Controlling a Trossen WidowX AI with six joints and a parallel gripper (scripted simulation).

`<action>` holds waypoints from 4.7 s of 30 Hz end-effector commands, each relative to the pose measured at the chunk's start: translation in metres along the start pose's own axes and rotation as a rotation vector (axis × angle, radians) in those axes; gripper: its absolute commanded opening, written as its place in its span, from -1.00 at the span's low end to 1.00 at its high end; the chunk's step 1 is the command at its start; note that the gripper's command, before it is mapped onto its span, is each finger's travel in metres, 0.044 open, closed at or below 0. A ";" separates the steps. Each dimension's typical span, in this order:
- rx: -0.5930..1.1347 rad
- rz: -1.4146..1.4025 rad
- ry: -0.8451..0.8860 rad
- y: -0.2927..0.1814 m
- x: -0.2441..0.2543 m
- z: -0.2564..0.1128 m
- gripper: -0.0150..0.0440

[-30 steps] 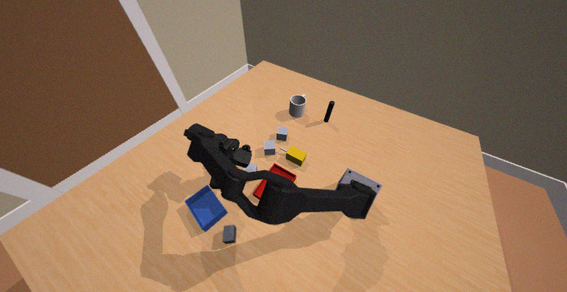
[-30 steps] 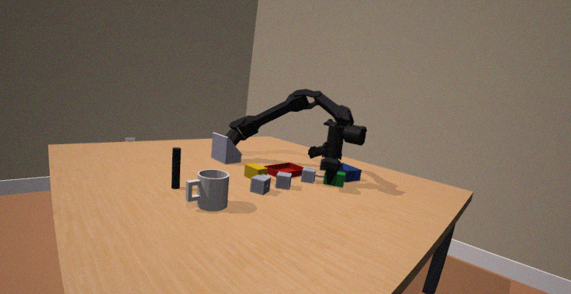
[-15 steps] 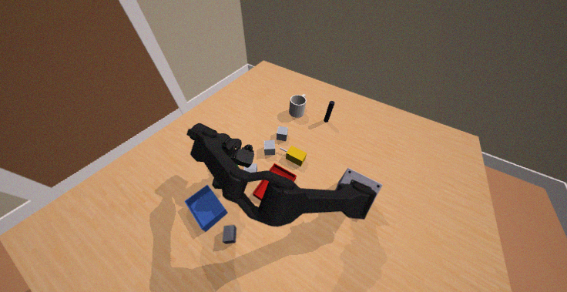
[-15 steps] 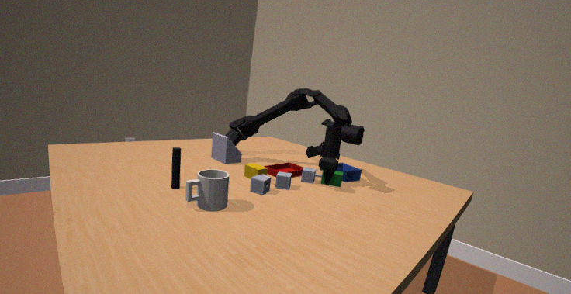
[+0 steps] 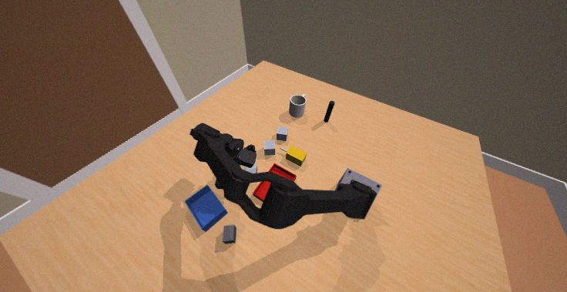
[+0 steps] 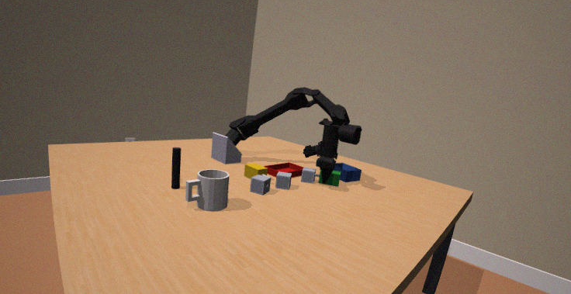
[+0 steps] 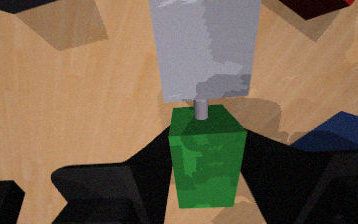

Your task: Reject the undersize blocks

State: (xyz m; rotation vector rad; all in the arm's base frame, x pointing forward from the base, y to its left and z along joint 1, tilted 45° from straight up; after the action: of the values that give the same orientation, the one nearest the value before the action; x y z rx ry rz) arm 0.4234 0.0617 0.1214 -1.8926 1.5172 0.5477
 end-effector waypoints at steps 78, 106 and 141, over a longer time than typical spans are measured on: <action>0.011 -0.006 0.001 -0.005 -0.001 -0.002 -0.49; 0.012 -0.007 0.001 -0.016 -0.005 -0.002 -0.49; 0.013 -0.007 0.000 -0.029 -0.009 -0.003 -0.49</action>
State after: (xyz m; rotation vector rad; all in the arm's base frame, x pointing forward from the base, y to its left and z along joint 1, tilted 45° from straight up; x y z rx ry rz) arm 0.4464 0.0699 0.1315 -1.8950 1.5104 0.5389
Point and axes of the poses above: the point midway between the two fingers, 35 mm back from their tips, its own z axis out along the fingers, its own x axis across the jaws, y = z × x, the point moved 4 cm from there along -z, back along the fingers, and after that the axes turned 15 degrees about z, right-handed, at the moved point
